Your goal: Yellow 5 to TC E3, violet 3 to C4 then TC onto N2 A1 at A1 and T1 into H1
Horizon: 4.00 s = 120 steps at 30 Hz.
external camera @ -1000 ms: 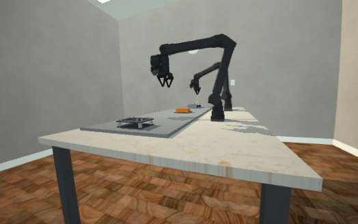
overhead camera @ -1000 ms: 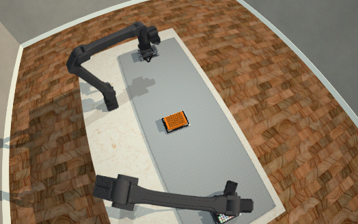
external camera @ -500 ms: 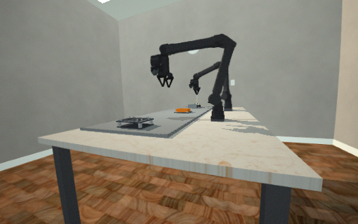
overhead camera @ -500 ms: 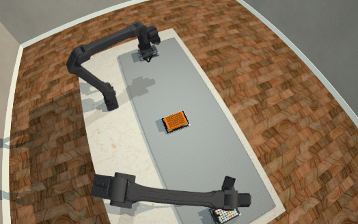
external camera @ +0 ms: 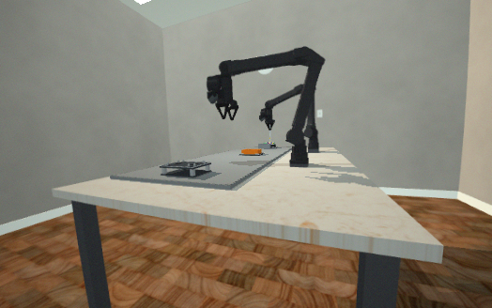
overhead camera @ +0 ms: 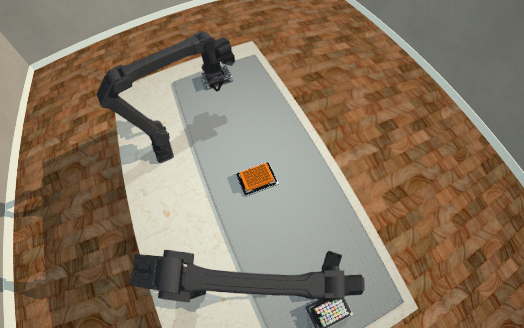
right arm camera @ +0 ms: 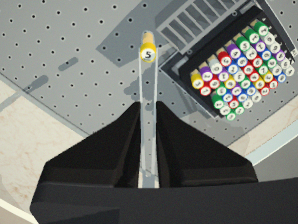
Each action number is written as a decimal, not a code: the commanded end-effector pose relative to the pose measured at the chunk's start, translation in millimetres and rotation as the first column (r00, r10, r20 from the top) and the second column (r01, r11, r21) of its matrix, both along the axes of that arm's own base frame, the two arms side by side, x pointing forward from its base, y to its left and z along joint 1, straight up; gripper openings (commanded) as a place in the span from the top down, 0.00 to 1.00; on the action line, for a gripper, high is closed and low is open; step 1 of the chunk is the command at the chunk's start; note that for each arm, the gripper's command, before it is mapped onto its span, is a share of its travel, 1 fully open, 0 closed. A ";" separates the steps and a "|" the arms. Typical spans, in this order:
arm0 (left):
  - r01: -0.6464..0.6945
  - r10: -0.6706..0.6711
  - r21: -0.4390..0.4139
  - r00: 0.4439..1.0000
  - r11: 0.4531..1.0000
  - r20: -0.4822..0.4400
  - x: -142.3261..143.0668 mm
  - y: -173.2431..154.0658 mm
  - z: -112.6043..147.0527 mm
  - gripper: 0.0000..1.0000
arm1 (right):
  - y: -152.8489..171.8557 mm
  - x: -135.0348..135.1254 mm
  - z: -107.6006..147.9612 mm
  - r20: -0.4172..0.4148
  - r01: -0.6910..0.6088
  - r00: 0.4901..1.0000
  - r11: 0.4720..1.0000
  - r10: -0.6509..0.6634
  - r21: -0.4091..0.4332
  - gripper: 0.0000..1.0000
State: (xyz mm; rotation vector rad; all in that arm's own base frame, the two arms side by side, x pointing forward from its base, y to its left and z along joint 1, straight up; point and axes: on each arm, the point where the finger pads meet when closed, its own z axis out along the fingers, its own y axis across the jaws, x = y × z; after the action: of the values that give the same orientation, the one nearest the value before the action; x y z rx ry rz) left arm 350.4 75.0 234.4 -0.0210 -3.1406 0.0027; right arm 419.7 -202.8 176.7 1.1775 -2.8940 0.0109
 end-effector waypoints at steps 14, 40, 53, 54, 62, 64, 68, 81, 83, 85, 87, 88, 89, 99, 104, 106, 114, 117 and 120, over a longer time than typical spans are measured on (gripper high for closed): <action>0.001 -0.001 0.009 0.999 1.000 0.036 8.9 1.8 13.9 0.00 | 27.1 5.8 14.9 0.046 0.008 0.999 1.000 -0.007 -0.022 0.91; 0.001 -0.001 0.009 0.999 1.000 0.036 8.9 1.8 13.9 0.00 | 64.1 7.4 14.2 0.047 0.007 0.999 1.000 -0.007 -0.016 0.91; 0.001 -0.001 0.009 0.999 1.000 0.036 8.9 1.8 13.9 0.00 | 86.0 8.3 13.9 0.048 0.007 0.999 1.000 -0.007 -0.012 0.91; 0.001 -0.001 0.009 0.999 1.000 0.036 8.9 1.8 13.9 0.00 | 86.0 8.3 13.9 0.048 0.007 0.999 1.000 -0.007 -0.012 0.91; 0.001 -0.001 0.009 0.999 1.000 0.036 8.9 1.8 13.9 0.00 | 97.8 8.5 13.6 0.046 0.007 0.999 1.000 -0.007 -0.010 0.91; 0.001 -0.001 0.009 0.999 1.000 0.036 8.9 1.8 13.9 0.00 | 101.1 8.7 13.6 0.047 0.007 0.999 1.000 -0.007 -0.010 0.91; 0.001 -0.001 0.009 0.999 1.000 0.036 8.9 1.8 13.9 0.00 | 107.8 9.0 13.5 0.047 0.007 0.999 1.000 -0.007 -0.009 0.91; 0.001 -0.001 0.009 0.999 1.000 0.036 8.9 1.8 13.9 0.00 | 126.0 10.7 14.7 0.050 0.007 0.999 1.000 -0.007 -0.007 0.91; 0.001 -0.001 0.009 0.999 1.000 0.036 8.9 1.8 13.9 0.00 | 129.5 9.6 13.2 0.046 0.007 0.999 1.000 -0.007 -0.006 0.91; 0.001 -0.001 0.009 0.999 1.000 0.036 8.9 1.8 13.9 0.00 | 132.9 9.7 13.2 0.046 0.007 0.999 1.000 -0.007 -0.006 0.91; 0.001 -0.001 0.009 0.999 1.000 0.036 8.9 1.8 13.9 0.00 | 136.2 9.8 13.1 0.046 0.007 0.999 1.000 -0.007 -0.005 0.91; 0.001 -0.001 0.009 0.999 1.000 0.036 8.9 1.8 13.9 0.00 | 136.2 9.8 13.1 0.046 0.007 0.999 1.000 -0.007 -0.005 0.91; 0.001 -0.001 0.009 0.999 1.000 0.036 8.9 1.8 13.9 0.00 | 136.2 9.8 13.1 0.046 0.007 0.999 1.000 -0.007 -0.005 0.91; 0.001 -0.001 0.009 0.999 1.000 0.036 8.9 1.8 13.9 0.00 | 153.0 10.2 12.9 0.044 0.007 0.999 1.000 -0.007 -0.003 0.91; 0.001 -0.001 0.009 0.999 1.000 0.036 8.9 1.8 13.9 0.00 | 161.2 11.9 14.7 0.048 0.007 0.999 1.000 -0.007 -0.003 0.91; 0.001 -0.001 0.009 0.999 1.000 0.036 8.9 1.8 13.9 0.00 | 161.2 11.9 14.7 0.048 0.007 0.999 1.000 -0.007 -0.003 0.91; 0.001 -0.001 0.009 0.999 1.000 0.036 8.9 1.8 13.9 0.00 | 174.7 10.2 12.5 0.040 0.007 0.999 1.000 -0.007 -0.001 0.91; 0.001 -0.001 0.009 0.999 1.000 0.036 8.9 1.8 13.9 0.00 | 179.8 10.1 12.4 0.039 0.007 0.999 1.000 -0.007 0.000 0.91; 0.001 -0.001 0.009 0.999 1.000 0.036 8.9 1.8 13.9 0.00 | 184.8 10.0 12.3 0.037 0.007 0.999 1.000 -0.007 0.000 0.91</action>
State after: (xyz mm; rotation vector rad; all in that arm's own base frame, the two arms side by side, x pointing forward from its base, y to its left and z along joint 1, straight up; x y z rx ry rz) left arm 350.4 75.0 234.4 -0.0210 -3.1406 0.0027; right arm 430.5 -26.8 177.7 1.1825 -2.8955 0.0139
